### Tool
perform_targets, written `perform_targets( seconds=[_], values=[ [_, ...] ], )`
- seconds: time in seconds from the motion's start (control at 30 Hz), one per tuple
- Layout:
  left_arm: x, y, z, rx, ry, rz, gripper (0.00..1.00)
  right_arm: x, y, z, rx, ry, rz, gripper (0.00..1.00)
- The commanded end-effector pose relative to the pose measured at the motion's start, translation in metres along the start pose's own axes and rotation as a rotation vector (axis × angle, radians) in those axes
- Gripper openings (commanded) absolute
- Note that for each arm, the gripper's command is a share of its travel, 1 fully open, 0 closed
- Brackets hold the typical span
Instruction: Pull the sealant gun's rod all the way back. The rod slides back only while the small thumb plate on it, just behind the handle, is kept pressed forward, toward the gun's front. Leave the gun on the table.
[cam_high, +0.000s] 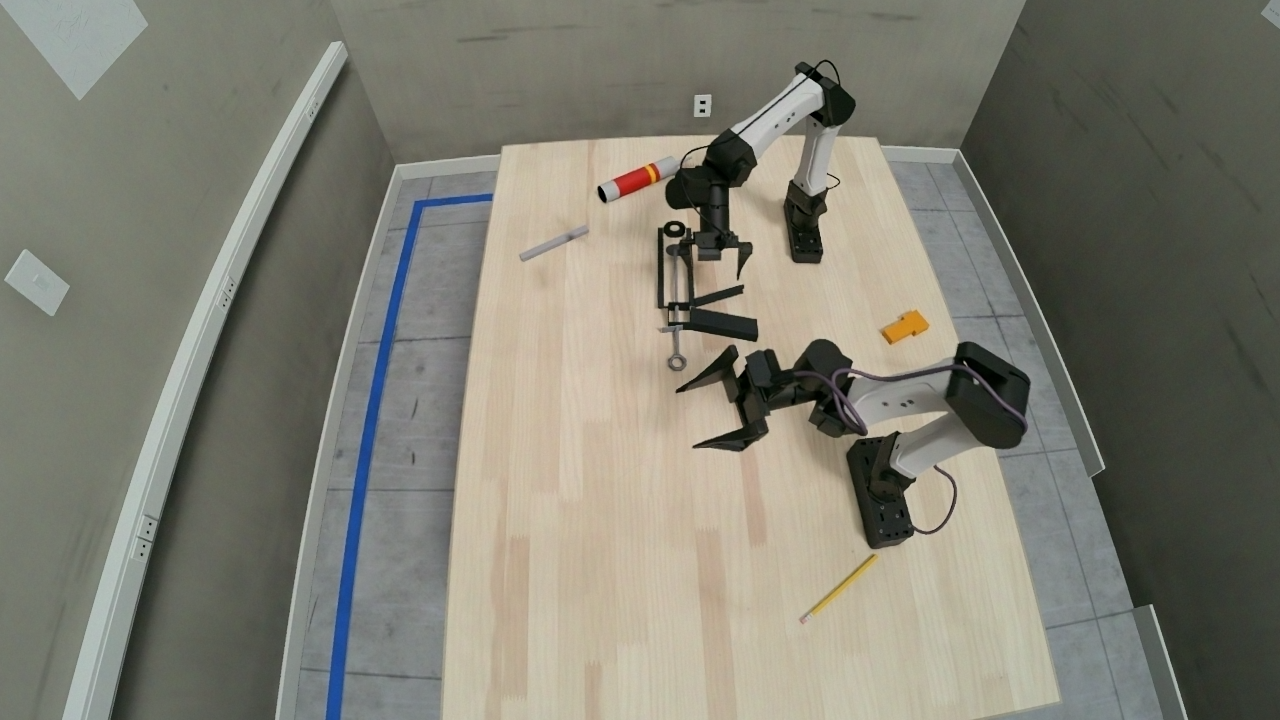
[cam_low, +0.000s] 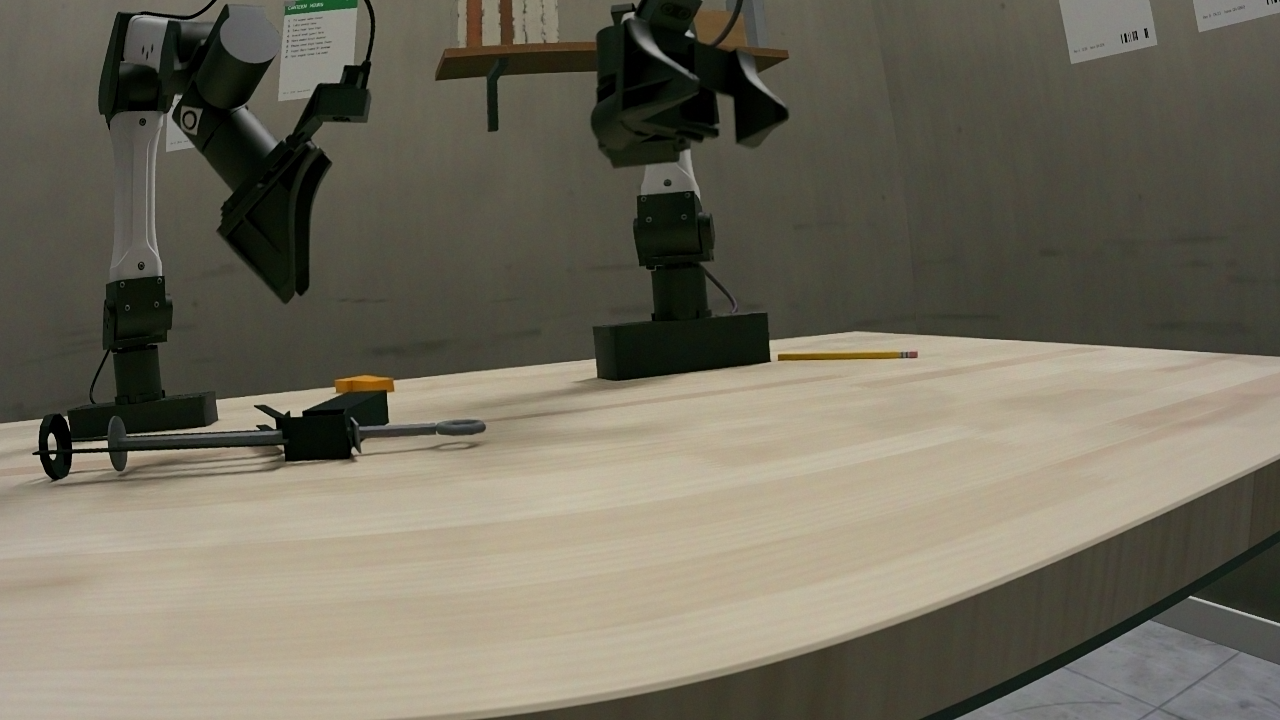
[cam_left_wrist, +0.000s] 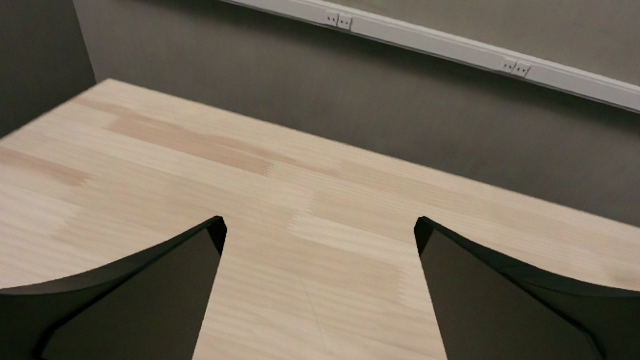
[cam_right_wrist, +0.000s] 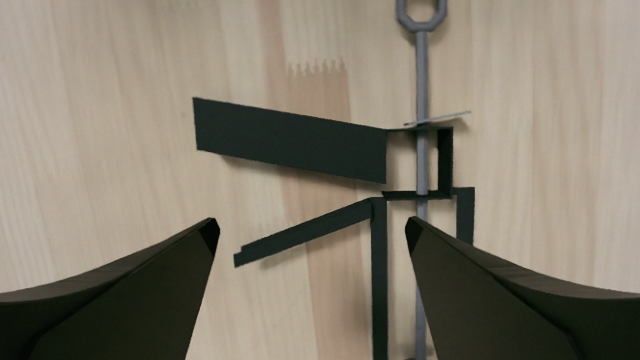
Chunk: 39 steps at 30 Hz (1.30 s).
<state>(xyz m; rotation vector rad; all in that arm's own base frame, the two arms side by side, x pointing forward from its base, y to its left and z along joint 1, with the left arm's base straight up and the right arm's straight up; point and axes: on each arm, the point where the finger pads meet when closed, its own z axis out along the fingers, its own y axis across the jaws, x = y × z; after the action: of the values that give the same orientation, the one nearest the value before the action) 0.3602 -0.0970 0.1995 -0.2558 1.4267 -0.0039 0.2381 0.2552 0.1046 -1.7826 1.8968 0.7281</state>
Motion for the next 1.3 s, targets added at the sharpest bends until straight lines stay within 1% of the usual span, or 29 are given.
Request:
perform_targets(
  seconds=[0.0, 0.2, 0.27, 0.33, 0.43, 0.57, 0.63, 0.73, 0.77, 0.83, 0.97, 1.1, 1.13, 1.27],
  values=[
    [0.001, -0.001, 0.005, 0.059, 0.118, 0.078, 1.00, -0.012, -0.031, 0.002, 0.279, -0.113, 0.132, 1.00],
    [-0.025, 0.008, 0.011, 0.101, 0.148, 0.105, 1.00, -0.007, -0.046, 0.006, 0.443, -0.179, 0.296, 1.00],
    [-0.025, 0.008, 0.011, 0.101, 0.148, 0.105, 1.00, -0.007, -0.046, 0.006, 0.443, -0.179, 0.296, 1.00],
    [-0.031, 0.010, 0.013, 0.126, 0.171, 0.120, 1.00, -0.006, -0.052, 0.007, 0.498, -0.203, 0.349, 1.00],
    [-0.051, 0.017, 0.018, 0.158, 0.188, 0.136, 1.00, 0.002, -0.057, 0.016, 0.564, -0.213, 0.432, 1.00],
    [-0.092, 0.031, 0.031, 0.186, 0.188, 0.154, 1.00, 0.014, -0.059, 0.029, 0.629, -0.211, 0.517, 1.00],
    [-0.108, 0.037, 0.037, 0.191, 0.187, 0.160, 1.00, 0.016, -0.059, 0.032, 0.639, -0.209, 0.532, 1.00],
    [-0.124, 0.045, 0.045, 0.192, 0.190, 0.168, 1.00, 0.021, -0.053, 0.037, 0.620, -0.186, 0.525, 1.00],
    [-0.136, 0.047, 0.047, 0.193, 0.173, 0.167, 1.00, 0.020, -0.051, 0.038, 0.615, -0.186, 0.520, 1.00],
    [-0.136, 0.047, 0.047, 0.193, 0.173, 0.167, 1.00, 0.020, -0.051, 0.038, 0.615, -0.186, 0.520, 1.00],
    [-0.159, 0.056, 0.054, 0.187, 0.157, 0.174, 1.00, 0.020, -0.051, 0.038, 0.613, -0.184, 0.519, 1.00],
    [-0.170, 0.060, 0.058, 0.176, 0.141, 0.176, 1.00, 0.020, -0.051, 0.038, 0.613, -0.184, 0.519, 1.00],
    [-0.176, 0.062, 0.060, 0.163, 0.121, 0.175, 1.00, 0.020, -0.051, 0.038, 0.613, -0.184, 0.519, 1.00],
    [-0.177, 0.063, 0.061, 0.161, 0.119, 0.175, 1.00, 0.020, -0.051, 0.038, 0.613, -0.184, 0.519, 1.00]
  ],
)
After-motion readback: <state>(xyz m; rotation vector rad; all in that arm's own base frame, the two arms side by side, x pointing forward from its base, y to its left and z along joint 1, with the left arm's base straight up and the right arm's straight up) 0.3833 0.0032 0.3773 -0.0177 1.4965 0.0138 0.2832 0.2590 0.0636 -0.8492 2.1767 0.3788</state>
